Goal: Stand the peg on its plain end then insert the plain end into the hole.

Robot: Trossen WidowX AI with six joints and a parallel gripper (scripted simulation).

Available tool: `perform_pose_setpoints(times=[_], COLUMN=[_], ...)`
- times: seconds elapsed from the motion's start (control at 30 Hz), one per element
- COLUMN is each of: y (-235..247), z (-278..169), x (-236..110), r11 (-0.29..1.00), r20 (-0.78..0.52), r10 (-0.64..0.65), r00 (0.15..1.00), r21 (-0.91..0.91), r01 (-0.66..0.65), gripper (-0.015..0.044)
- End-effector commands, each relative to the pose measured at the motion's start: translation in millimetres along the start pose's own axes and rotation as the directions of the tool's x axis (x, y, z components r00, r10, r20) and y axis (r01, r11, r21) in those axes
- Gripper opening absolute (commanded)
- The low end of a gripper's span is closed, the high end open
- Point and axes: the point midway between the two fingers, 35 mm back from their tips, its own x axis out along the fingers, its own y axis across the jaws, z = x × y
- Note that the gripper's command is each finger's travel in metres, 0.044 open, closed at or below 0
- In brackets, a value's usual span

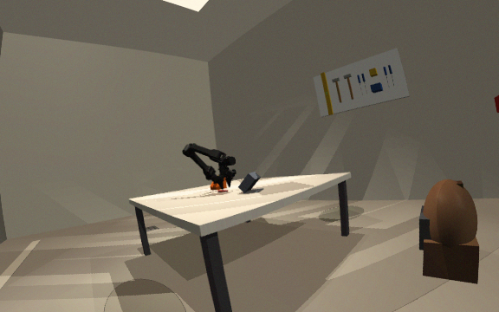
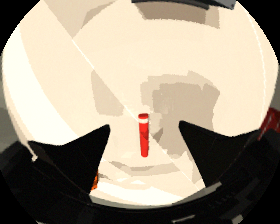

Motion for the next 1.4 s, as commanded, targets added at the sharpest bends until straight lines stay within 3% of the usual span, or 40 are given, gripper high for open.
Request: perform_pose_setpoints(times=[0.0, 0.27, 0.7, 1.0, 1.37], y=[1.2, 1.0, 1.0, 1.0, 1.0], z=[-2.1, -3.7, -3.7, -3.7, -3.7], x=[7.5, 17.4, 17.4, 17.4, 17.4], r11=[1.000, 1.000, 1.000, 1.000, 1.000], r20=[-0.007, -0.008, -0.008, -0.008, -0.008], r10=[-0.005, -0.007, -0.007, -0.007, -0.007], r00=[1.000, 1.000, 1.000, 1.000, 1.000], r21=[-0.011, -0.011, -0.011, -0.011, -0.011], r01=[0.004, 0.007, 0.007, 0.007, 0.007], gripper=[0.0440, 0.0440, 0.0110, 0.0110, 0.0049])
